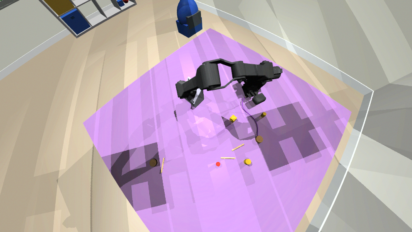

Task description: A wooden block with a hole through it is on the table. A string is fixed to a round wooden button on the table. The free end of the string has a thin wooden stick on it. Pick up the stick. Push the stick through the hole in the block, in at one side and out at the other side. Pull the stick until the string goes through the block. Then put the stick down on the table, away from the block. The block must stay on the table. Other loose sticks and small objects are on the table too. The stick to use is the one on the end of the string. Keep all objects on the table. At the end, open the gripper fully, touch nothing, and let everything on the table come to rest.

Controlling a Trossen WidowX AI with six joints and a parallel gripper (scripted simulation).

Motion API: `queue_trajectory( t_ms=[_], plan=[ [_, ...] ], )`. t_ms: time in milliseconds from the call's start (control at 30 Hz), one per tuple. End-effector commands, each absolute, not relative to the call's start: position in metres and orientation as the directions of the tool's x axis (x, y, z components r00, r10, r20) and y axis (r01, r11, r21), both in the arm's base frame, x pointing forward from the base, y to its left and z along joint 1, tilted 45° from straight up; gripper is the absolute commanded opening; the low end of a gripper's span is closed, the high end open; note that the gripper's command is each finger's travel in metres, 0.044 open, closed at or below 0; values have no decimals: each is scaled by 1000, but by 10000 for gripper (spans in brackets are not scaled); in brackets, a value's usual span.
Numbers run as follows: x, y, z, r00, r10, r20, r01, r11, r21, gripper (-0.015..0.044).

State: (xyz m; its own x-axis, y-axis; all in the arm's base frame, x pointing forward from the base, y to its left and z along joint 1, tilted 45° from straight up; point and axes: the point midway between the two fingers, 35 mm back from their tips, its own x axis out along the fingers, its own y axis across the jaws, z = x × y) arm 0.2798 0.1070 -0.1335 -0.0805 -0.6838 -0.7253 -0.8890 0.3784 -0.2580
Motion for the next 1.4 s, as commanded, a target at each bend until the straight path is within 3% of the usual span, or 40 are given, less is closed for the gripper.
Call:
queue_trajectory(
  t_ms=[0, 700, 1367],
  plan=[
    [286, 106, -132, -76, -684, -725, -813, 463, -352, 0],
    [306, 102, -130, -75, -684, -725, -179, 725, -665, 0],
    [324, 96, -127, -74, -686, -724, 526, 590, -613, 0]
  ],
)
